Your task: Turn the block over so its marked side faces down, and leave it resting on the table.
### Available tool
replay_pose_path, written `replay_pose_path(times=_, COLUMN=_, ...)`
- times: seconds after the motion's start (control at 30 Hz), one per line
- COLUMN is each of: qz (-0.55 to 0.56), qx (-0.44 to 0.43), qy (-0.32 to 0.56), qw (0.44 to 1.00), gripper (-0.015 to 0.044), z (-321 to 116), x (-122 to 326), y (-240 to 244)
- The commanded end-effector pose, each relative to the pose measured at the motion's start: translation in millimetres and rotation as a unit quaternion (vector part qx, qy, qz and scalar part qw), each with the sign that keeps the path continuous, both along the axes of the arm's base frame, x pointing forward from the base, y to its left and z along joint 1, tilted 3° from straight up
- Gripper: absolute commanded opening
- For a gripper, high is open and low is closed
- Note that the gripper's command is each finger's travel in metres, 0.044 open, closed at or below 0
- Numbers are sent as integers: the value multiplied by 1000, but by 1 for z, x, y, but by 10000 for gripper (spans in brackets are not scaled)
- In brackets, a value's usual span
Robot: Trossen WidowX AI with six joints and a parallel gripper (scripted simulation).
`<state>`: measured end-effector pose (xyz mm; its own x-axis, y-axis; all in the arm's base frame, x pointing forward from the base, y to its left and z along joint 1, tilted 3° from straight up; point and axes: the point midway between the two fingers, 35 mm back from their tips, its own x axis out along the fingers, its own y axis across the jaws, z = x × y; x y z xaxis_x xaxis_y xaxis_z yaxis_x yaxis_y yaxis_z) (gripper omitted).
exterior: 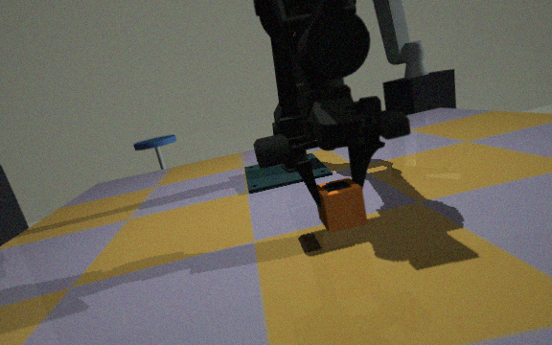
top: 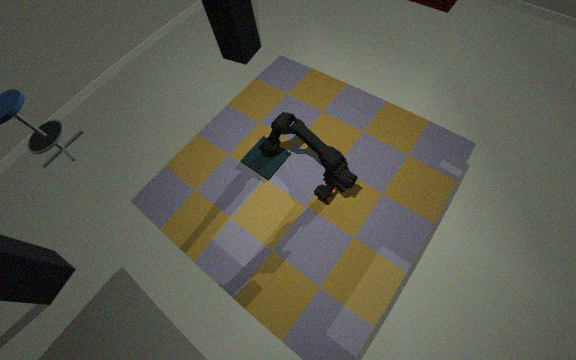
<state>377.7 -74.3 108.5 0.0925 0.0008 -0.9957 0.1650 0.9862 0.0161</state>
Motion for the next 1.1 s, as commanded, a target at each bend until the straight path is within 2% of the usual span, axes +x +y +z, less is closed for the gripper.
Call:
replay_pose_path(times=0.0, qz=0, qx=-6, qy=-24, qw=1000, gripper=0, z=3, x=1, y=-1)
replay_pose_path(times=1.07, qz=-3, qx=-43, qy=-247, qw=968, gripper=0, z=-3, x=-4, y=0)
